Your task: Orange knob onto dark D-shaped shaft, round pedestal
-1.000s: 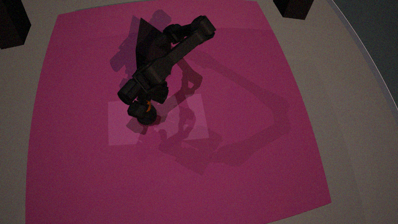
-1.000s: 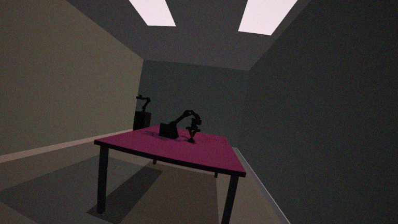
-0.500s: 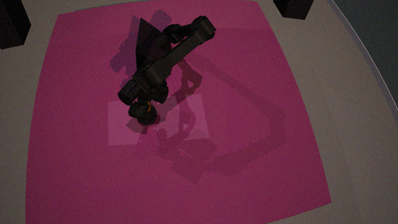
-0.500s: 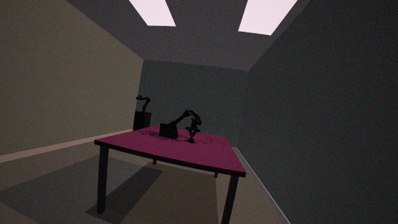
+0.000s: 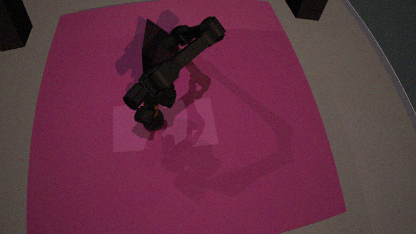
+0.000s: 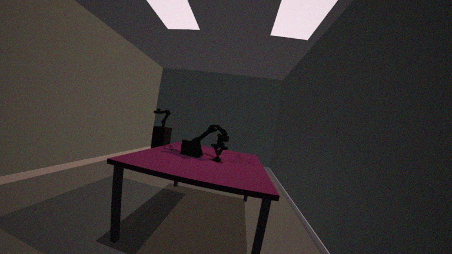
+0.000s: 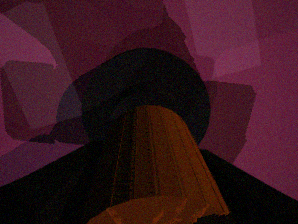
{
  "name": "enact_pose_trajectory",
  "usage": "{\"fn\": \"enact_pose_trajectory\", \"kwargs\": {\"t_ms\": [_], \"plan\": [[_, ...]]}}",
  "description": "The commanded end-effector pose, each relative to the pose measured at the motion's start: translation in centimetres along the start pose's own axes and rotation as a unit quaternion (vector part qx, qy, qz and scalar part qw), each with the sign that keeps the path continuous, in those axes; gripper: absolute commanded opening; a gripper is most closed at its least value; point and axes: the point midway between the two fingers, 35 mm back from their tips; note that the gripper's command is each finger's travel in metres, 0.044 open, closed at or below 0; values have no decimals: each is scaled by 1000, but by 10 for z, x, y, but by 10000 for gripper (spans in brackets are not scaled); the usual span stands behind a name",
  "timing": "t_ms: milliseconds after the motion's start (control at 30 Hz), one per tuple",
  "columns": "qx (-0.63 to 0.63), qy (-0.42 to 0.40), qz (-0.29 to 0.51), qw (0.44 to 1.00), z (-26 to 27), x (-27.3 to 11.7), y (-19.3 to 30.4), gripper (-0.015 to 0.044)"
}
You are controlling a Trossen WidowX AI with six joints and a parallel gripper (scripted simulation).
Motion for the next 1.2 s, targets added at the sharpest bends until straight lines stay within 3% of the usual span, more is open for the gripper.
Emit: {"fn": "enact_pose_trajectory", "kwargs": {"t_ms": [0, 200, 1167], "plan": [[-14, 1, 0, 1000, 0, -2, 0, 0], [-105, 1, 0, 994, 2, 0, 1, 0], [-105, 1, 0, 994, 1, -1, 0, 0]]}}
Point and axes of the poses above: the point midway between the two fingers, 35 mm back from their tips, its own x axis out along the fingers, its own z axis across the jaws, y = z × x, and after that the axes turned 12 degrees about -x, right-handed
